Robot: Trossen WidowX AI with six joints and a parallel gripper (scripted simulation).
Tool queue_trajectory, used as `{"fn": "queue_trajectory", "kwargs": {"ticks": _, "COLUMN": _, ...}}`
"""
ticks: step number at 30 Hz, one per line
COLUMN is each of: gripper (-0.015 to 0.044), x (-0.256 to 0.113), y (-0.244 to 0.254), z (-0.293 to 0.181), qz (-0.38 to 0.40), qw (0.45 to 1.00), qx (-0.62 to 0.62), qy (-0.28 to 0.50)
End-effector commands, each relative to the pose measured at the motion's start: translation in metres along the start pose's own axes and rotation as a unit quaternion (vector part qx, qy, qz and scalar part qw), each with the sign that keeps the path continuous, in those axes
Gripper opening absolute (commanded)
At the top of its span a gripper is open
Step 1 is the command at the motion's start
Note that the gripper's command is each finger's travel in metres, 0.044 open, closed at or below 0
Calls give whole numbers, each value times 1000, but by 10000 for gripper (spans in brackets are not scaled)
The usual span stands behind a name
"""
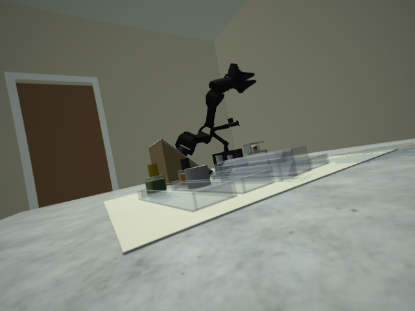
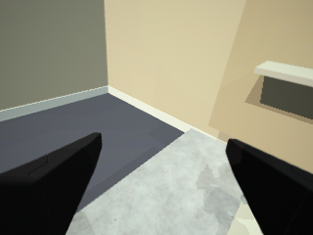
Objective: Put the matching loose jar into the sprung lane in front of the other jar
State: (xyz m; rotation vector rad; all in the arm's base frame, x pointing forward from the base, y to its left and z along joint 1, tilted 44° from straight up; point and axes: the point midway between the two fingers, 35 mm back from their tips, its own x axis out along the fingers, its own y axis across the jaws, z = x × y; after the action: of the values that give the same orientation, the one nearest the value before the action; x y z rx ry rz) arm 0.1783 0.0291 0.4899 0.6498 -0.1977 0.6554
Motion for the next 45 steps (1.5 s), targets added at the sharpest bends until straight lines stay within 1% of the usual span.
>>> {"fn": "queue_trajectory", "kwargs": {"ticks": 1, "gripper": 426, "x": 0, "y": -1, "z": 0, "qz": -1, "qw": 1000, "qx": 1, "qy": 0}}
{"fn": "queue_trajectory", "kwargs": {"ticks": 2, "gripper": 440, "x": 1, "y": -6, "z": 0, "qz": -5, "qw": 1000, "qx": 5, "qy": 1}}
{"fn": "queue_trajectory", "kwargs": {"ticks": 4, "gripper": 440, "x": 6, "y": -23, "z": 1, "qz": -21, "qw": 1000, "qx": 19, "qy": 6}}
{"fn": "queue_trajectory", "kwargs": {"ticks": 8, "gripper": 440, "x": 19, "y": -86, "z": -12, "qz": -81, "qw": 994, "qx": 68, "qy": 37}}
{"fn": "queue_trajectory", "kwargs": {"ticks": 15, "gripper": 440, "x": 27, "y": -173, "z": -63, "qz": -180, "qw": 967, "qx": 126, "qy": 131}}
{"fn": "queue_trajectory", "kwargs": {"ticks": 22, "gripper": 440, "x": 18, "y": -222, "z": -124, "qz": -241, "qw": 926, "qx": 162, "qy": 242}}
{"fn": "queue_trajectory", "kwargs": {"ticks": 27, "gripper": 440, "x": 4, "y": -241, "z": -173, "qz": -265, "qw": 883, "qx": 187, "qy": 338}}
{"fn": "queue_trajectory", "kwargs": {"ticks": 32, "gripper": 440, "x": -18, "y": -246, "z": -221, "qz": -269, "qw": 828, "qx": 213, "qy": 444}}
{"fn": "queue_trajectory", "kwargs": {"ticks": 36, "gripper": 440, "x": -40, "y": -240, "z": -255, "qz": -253, "qw": 773, "qx": 235, "qy": 532}}
{"fn": "queue_trajectory", "kwargs": {"ticks": 40, "gripper": 440, "x": -62, "y": -225, "z": -282, "qz": -219, "qw": 710, "qx": 262, "qy": 616}}
{"fn": "queue_trajectory", "kwargs": {"ticks": 45, "gripper": 440, "x": -68, "y": -225, "z": -284, "qz": -217, "qw": 706, "qx": 264, "qy": 621}}
